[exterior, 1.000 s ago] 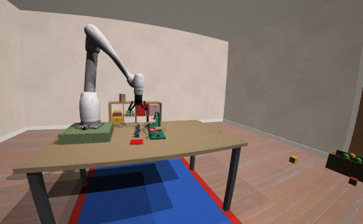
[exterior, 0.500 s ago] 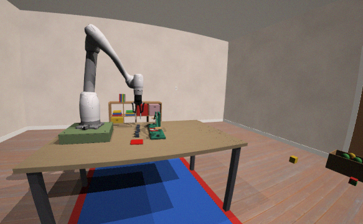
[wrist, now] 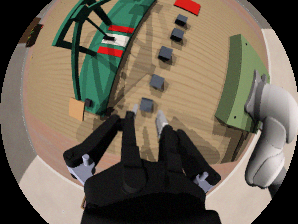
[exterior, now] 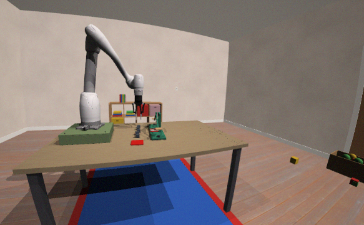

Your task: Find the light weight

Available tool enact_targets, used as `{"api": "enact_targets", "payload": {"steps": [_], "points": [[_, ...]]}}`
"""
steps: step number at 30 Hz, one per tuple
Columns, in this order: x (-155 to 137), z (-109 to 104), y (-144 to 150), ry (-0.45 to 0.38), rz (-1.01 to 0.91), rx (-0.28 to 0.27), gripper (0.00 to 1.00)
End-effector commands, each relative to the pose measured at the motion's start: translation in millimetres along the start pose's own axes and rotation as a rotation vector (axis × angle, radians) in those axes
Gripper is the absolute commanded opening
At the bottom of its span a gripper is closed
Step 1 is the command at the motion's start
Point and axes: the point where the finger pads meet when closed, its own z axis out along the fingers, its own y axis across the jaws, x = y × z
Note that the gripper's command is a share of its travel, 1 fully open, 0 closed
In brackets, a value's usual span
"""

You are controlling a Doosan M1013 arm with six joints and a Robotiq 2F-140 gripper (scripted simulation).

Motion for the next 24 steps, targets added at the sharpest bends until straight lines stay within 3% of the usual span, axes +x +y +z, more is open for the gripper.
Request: {"api": "enact_targets", "payload": {"steps": [1,24], "points": [[-1.1,-0.4,-2.0,0.001,0.001,0.003,0.35],[-1.2,6.3,-2.0,0.002,0.001,0.003,0.35]]}}
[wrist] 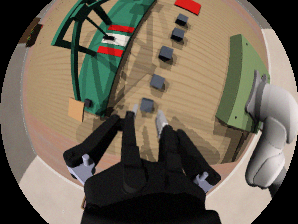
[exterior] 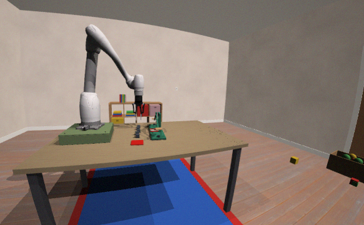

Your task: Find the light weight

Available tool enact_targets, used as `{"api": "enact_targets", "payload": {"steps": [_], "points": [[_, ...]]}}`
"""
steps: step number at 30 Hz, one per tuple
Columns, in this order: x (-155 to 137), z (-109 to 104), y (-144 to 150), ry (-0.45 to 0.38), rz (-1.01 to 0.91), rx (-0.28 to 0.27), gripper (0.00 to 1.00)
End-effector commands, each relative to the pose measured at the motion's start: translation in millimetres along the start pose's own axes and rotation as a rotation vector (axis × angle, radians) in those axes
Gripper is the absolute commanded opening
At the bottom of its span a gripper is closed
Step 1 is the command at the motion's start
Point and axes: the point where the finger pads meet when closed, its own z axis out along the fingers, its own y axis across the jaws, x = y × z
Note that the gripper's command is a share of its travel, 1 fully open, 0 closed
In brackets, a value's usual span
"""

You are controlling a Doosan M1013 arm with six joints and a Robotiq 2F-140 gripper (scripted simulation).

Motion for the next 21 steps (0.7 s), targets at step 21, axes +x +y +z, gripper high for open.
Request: {"api": "enact_targets", "payload": {"steps": [21], "points": [[-1.2,31.2,-0.9,0.001,0.001,0.005,0.35]]}}
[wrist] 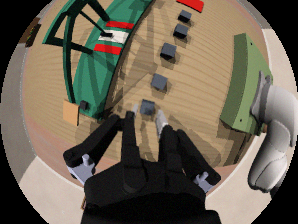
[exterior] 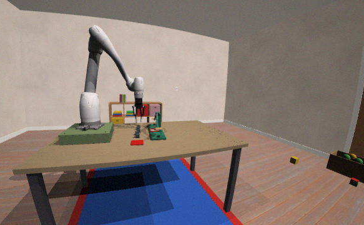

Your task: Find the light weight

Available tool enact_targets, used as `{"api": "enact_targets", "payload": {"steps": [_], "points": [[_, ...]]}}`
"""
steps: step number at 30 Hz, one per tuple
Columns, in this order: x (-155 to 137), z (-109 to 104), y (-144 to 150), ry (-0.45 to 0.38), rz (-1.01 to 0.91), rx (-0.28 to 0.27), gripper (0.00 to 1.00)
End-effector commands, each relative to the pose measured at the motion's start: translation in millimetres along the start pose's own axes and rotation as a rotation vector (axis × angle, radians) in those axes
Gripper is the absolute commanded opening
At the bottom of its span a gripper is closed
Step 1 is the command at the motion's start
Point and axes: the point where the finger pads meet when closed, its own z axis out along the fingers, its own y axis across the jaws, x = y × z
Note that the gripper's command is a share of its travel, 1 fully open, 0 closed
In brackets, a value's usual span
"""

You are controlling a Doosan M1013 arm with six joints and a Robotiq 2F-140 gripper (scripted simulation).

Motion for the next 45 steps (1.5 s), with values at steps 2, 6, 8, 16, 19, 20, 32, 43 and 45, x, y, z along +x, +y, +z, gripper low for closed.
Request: {"api": "enact_targets", "payload": {"steps": [2,6,8,16,19,20,32,43,45], "points": [[-0.6,8.9,0.2,0.001,0.001,0.003,0.35],[-0.7,14.1,0.2,0.001,0.001,0.003,0.35],[-0.7,16.3,0.2,0.001,0.001,0.003,0.35],[-0.8,21.0,0.2,0.001,0.001,0.003,0.35],[-0.8,22.3,0.2,0.001,0.001,0.003,0.35],[-0.8,22.6,0.2,0.001,0.001,0.003,0.35],[-0.8,23.2,0.2,0.001,0.001,0.003,0.35],[-0.8,23.2,0.2,0.001,0.001,0.003,0.35],[-0.8,23.2,0.2,0.001,0.001,0.003,0.35]]}}
